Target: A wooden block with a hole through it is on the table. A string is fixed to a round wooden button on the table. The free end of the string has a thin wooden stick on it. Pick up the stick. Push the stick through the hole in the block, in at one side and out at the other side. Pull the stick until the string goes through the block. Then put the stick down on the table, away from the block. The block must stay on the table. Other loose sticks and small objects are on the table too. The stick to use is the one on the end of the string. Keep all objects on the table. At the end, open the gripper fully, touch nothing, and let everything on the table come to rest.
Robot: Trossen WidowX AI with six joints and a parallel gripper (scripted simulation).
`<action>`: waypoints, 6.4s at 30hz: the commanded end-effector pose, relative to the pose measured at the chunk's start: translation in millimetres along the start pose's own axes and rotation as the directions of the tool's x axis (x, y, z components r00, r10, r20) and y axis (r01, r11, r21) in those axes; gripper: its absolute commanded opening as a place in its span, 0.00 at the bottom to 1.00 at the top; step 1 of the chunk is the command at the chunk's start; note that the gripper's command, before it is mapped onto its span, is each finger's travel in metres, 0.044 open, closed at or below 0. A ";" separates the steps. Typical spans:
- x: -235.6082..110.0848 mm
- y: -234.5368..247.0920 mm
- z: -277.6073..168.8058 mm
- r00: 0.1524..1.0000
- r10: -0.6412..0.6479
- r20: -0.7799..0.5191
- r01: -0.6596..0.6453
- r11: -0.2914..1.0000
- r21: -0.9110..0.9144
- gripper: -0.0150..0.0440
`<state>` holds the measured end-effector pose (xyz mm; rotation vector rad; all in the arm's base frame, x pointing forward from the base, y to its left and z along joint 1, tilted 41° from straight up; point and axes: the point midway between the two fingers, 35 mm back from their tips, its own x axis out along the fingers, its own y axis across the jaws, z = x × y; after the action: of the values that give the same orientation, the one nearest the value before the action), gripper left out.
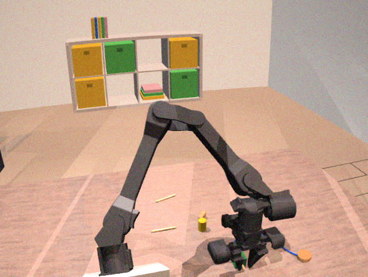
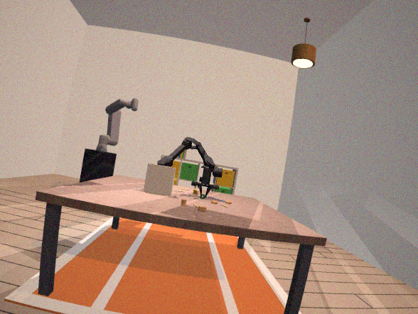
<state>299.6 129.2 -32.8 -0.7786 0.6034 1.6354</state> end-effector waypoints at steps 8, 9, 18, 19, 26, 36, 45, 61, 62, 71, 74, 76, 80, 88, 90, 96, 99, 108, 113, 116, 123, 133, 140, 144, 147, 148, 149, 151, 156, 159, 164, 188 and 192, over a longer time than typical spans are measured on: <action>1.6 2.4 0.3 1.000 0.006 0.004 -0.006 1.000 0.006 0.47; 1.6 2.4 0.3 1.000 0.006 0.004 -0.006 1.000 0.006 0.47; 1.6 2.4 0.3 1.000 0.006 0.004 -0.006 1.000 0.006 0.47; 1.6 2.4 0.3 1.000 0.006 0.004 -0.006 1.000 0.006 0.47; 1.6 2.4 0.3 1.000 0.006 0.004 -0.006 1.000 0.006 0.47; 1.6 2.4 0.3 1.000 0.006 0.004 -0.006 1.000 0.006 0.47; 1.6 2.4 0.3 1.000 0.006 0.004 -0.006 1.000 0.006 0.47; 1.6 2.4 0.3 1.000 0.006 0.004 -0.006 1.000 0.006 0.47; 1.6 2.4 0.3 1.000 0.006 0.004 -0.006 1.000 0.006 0.47; 0.1 0.2 0.0 1.000 0.000 0.000 0.000 1.000 0.000 0.31; 0.1 0.2 0.0 1.000 0.000 0.000 0.000 1.000 0.000 0.28; 0.1 0.2 0.0 1.000 0.000 0.000 0.000 1.000 0.000 0.25; 0.5 0.5 -0.4 1.000 0.001 0.014 -0.001 1.000 0.004 0.25; 2.0 1.1 -1.9 0.997 -0.006 0.078 0.005 1.000 0.015 0.25; 2.0 1.3 -2.0 0.997 -0.007 0.080 0.006 1.000 0.017 0.25; 2.0 1.3 -1.8 0.997 -0.011 0.078 0.009 1.000 0.015 0.25; 2.0 1.0 -2.0 0.997 -0.012 0.078 0.012 1.000 0.012 0.25; 2.0 -0.8 -2.2 0.997 -0.019 0.078 0.019 1.000 0.002 0.25; 2.0 -1.7 -2.3 0.997 -0.023 0.078 0.024 1.000 -0.004 0.25; 2.0 -2.3 -2.4 0.997 -0.026 0.079 0.026 1.000 -0.007 0.25; 2.0 -3.5 -2.6 0.996 -0.031 0.079 0.032 0.999 -0.014 0.25; 3.3 -3.3 -13.4 0.996 -0.036 0.077 0.037 0.999 -0.018 0.25; 4.2 -2.9 -22.5 0.996 -0.045 0.078 0.047 0.999 -0.022 0.25; 4.1 -2.7 -27.8 0.996 -0.050 0.079 0.052 0.998 -0.022 0.25; 4.0 -2.7 -31.8 0.995 -0.055 0.079 0.056 0.998 -0.022 0.25; 4.0 -2.6 -33.2 0.995 -0.056 0.079 0.058 0.998 -0.022 0.25; 3.9 -2.6 -34.5 0.995 -0.057 0.078 0.059 0.998 -0.022 0.25; 3.9 -2.6 -37.2 0.995 -0.060 0.078 0.062 0.998 -0.022 0.25; 3.9 -2.6 -44.0 0.995 -0.065 0.078 0.067 0.997 -0.023 0.25; 3.9 -2.9 -47.9 0.995 -0.067 0.078 0.069 0.997 -0.023 0.25; 3.5 -2.9 -54.6 0.995 -0.068 0.076 0.069 0.997 -0.017 0.25; 2.9 -2.7 -81.9 0.994 -0.075 0.074 0.076 0.997 -0.008 0.25; 3.0 -2.6 -86.3 0.994 -0.077 0.074 0.078 0.997 -0.008 0.25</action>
<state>314.5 70.1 -86.9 -0.7324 0.5057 1.5893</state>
